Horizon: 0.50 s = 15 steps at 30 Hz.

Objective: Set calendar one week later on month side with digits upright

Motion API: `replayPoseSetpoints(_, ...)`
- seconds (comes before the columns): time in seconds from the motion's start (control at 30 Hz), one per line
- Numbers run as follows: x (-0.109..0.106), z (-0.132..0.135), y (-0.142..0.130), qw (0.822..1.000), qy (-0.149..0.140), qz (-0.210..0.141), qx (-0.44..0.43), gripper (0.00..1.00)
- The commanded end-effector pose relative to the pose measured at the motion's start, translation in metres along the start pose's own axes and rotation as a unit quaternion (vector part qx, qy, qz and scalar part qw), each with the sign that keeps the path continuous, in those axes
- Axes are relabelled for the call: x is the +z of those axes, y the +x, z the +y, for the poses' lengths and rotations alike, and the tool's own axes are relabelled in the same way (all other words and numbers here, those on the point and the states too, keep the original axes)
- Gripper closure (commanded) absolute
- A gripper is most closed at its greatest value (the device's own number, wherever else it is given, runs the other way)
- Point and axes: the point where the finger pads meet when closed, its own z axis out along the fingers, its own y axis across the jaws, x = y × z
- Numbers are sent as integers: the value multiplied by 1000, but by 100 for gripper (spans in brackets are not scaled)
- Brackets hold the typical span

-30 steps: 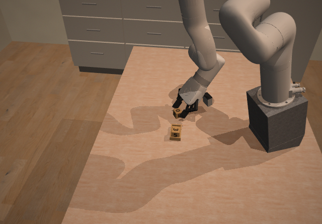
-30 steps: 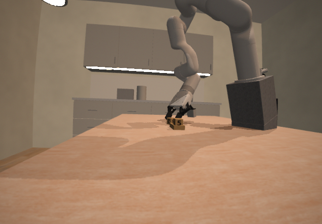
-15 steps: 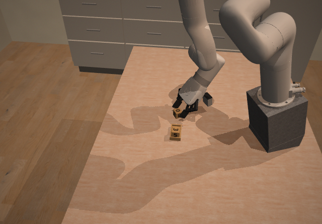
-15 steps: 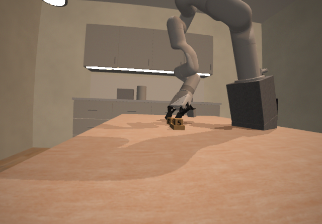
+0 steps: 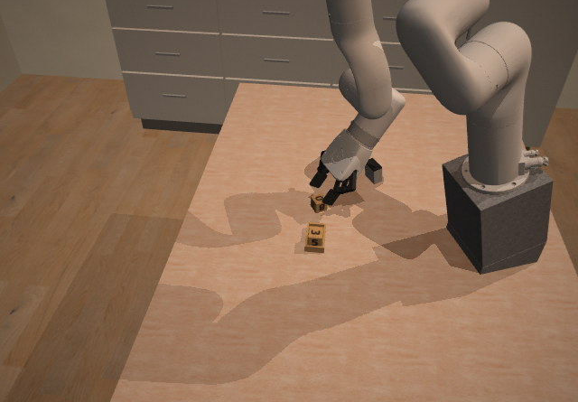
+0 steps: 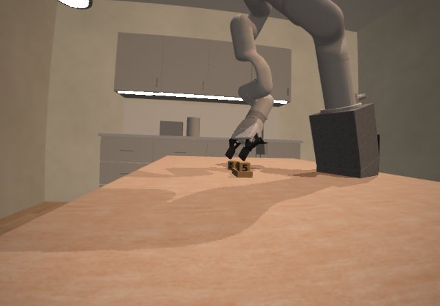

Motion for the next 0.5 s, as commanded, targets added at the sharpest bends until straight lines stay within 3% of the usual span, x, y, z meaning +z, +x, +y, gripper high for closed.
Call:
replayPoseSetpoints(0.0,-11,-1,-8,1000,0,0,0,29)
replayPoseSetpoints(0.47,-37,-1,-26,1000,0,0,0,29)
